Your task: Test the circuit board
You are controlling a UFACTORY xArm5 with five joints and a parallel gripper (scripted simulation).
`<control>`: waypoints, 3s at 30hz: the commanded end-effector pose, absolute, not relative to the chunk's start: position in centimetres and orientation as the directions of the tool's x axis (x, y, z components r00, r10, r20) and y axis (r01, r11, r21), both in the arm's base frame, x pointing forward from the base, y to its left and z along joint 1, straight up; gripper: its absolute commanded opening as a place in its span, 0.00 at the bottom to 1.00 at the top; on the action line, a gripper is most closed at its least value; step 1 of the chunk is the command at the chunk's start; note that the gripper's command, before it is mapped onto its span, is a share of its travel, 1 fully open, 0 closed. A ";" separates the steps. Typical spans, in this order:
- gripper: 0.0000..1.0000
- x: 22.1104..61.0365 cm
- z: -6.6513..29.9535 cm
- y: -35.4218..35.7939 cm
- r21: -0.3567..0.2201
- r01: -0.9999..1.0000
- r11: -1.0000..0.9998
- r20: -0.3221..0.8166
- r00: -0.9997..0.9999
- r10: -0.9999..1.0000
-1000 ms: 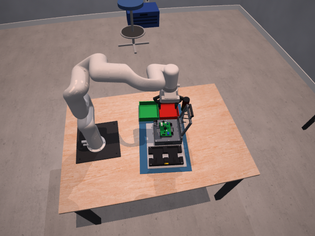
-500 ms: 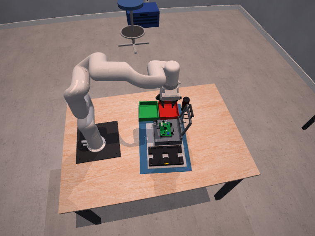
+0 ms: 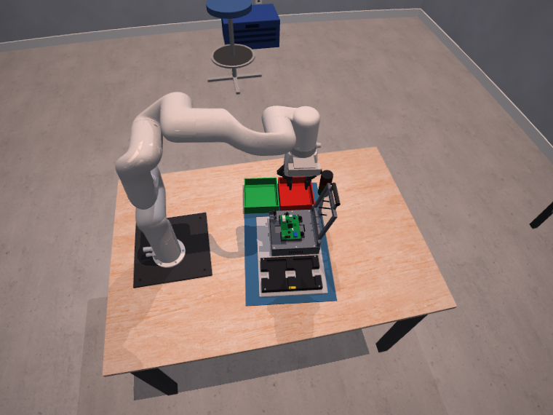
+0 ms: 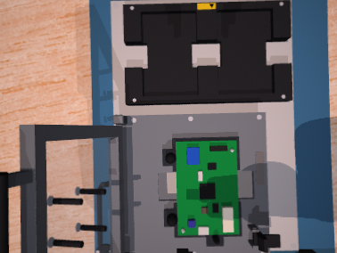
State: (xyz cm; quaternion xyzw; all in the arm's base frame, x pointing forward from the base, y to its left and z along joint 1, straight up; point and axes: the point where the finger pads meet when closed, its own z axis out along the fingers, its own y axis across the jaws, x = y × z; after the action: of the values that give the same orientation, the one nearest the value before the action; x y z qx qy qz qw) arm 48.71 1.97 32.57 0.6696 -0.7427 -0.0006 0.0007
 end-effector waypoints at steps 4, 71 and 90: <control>0.52 52.3 32.7 1.7 -0.001 -0.995 0.103 0.000 -0.103 -0.995; 0.52 62.2 30.9 0.9 -0.001 -0.995 0.103 0.000 -0.103 -0.995; 0.52 62.2 28.4 0.9 -0.001 -0.995 0.103 0.000 -0.103 -0.995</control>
State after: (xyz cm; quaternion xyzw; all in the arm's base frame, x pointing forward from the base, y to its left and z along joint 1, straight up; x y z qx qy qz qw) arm 62.11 0.86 28.93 0.6696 -0.7427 -0.0023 0.0027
